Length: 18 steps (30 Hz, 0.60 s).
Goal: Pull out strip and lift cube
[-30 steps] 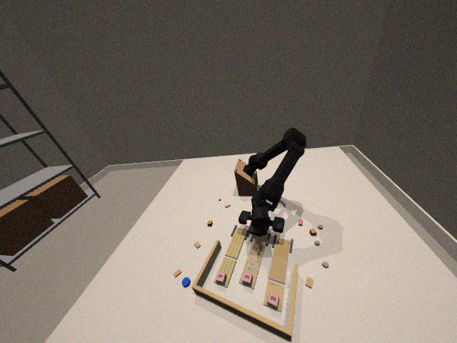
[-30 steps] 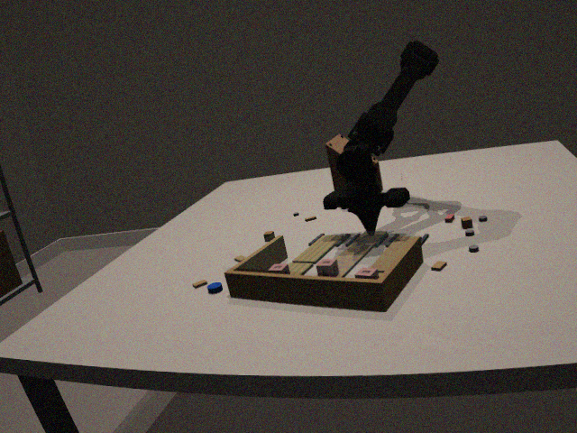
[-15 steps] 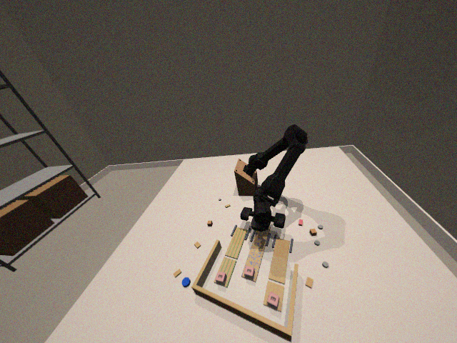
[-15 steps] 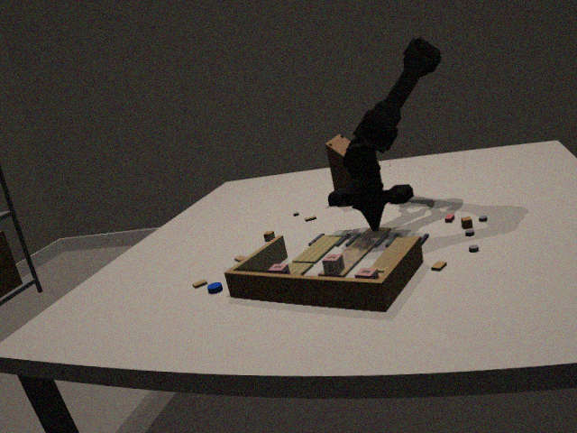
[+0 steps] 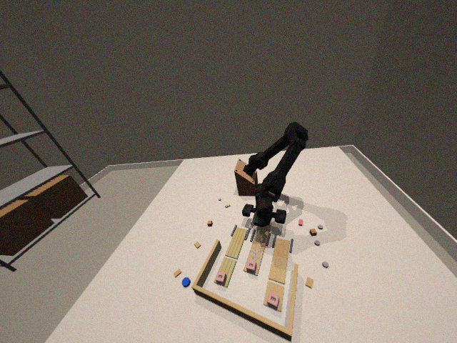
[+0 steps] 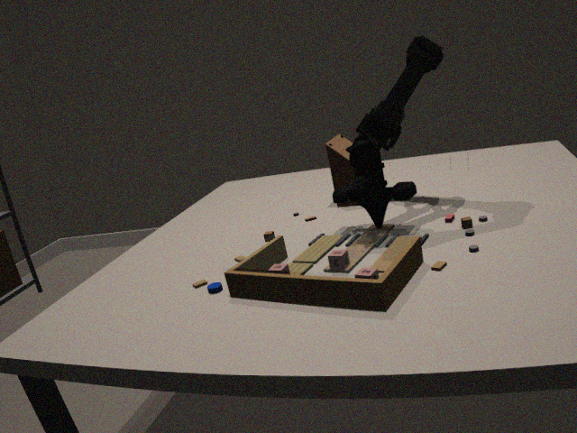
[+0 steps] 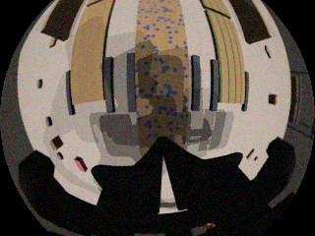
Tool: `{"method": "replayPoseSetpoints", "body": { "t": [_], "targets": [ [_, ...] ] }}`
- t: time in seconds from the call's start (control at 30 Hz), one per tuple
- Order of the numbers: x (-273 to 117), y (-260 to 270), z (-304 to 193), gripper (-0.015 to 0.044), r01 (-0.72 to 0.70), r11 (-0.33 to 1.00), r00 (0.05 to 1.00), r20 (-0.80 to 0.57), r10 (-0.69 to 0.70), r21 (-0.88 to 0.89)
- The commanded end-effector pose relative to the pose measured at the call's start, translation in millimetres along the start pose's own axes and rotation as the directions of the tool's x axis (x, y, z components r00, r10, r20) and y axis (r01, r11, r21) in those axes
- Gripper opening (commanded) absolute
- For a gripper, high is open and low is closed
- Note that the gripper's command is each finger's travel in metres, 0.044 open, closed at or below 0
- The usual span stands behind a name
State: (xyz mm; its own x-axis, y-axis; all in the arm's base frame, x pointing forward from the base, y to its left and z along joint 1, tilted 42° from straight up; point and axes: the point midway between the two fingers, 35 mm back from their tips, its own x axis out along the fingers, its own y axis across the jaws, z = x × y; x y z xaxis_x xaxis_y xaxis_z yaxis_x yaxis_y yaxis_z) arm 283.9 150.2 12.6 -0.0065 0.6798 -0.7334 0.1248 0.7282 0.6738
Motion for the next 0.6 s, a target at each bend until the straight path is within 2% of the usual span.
{"method": "replayPoseSetpoints", "body": {
  "t": [0.0,0.57],
  "targets": [
    [4,-1,-11,0.0000,0.007,1.000,1.000,-0.016,-0.007,0.005],
    [3,-2,-38,0.0000,0.007,1.000,1.000,-0.017,-0.007,0.006]
  ]
}}
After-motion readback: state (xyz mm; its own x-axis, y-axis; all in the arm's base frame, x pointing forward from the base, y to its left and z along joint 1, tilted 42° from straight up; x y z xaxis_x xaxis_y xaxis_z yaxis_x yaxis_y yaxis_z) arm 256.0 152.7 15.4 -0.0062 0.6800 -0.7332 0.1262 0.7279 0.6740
